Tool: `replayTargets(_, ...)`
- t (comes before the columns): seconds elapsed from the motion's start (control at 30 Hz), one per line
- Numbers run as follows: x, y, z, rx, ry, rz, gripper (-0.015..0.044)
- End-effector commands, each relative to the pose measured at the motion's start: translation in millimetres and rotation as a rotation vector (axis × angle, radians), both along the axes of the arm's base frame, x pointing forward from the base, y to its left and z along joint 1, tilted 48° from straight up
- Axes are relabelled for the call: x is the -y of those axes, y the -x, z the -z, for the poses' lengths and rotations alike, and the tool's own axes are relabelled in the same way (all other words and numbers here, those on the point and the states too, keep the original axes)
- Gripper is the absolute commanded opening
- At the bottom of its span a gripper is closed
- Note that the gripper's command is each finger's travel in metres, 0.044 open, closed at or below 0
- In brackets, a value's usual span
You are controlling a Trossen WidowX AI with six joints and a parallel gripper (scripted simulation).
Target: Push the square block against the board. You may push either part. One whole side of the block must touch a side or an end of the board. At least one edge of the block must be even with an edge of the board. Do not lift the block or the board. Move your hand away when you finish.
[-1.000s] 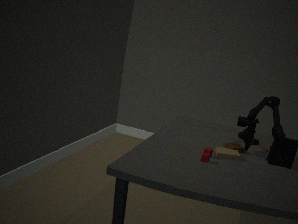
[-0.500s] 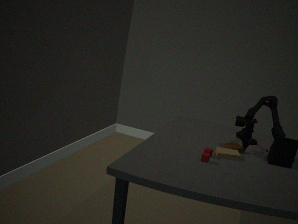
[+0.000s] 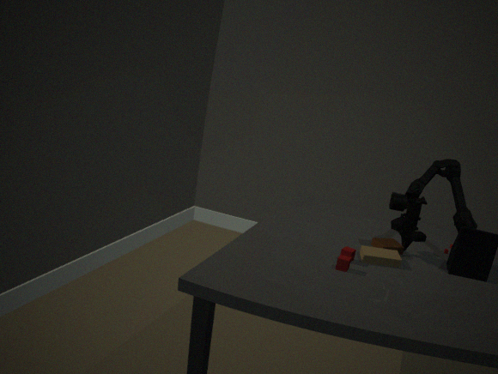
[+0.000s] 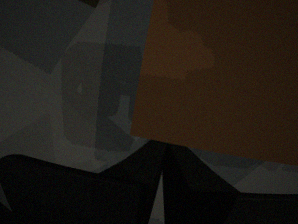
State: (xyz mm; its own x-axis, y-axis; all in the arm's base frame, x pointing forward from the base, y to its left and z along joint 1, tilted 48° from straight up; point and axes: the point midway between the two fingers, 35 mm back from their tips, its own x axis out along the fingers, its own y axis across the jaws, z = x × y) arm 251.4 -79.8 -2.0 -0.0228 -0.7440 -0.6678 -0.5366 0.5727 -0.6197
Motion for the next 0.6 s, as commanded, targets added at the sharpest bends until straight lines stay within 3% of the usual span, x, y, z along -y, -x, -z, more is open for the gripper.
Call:
replayTargets(0.0,-0.9,-4.3,3.9,-0.001,-0.002,0.006,0.0)
replayTargets(0.57,-6.5,-23.4,10.4,0.0,-0.002,0.006,0.0)
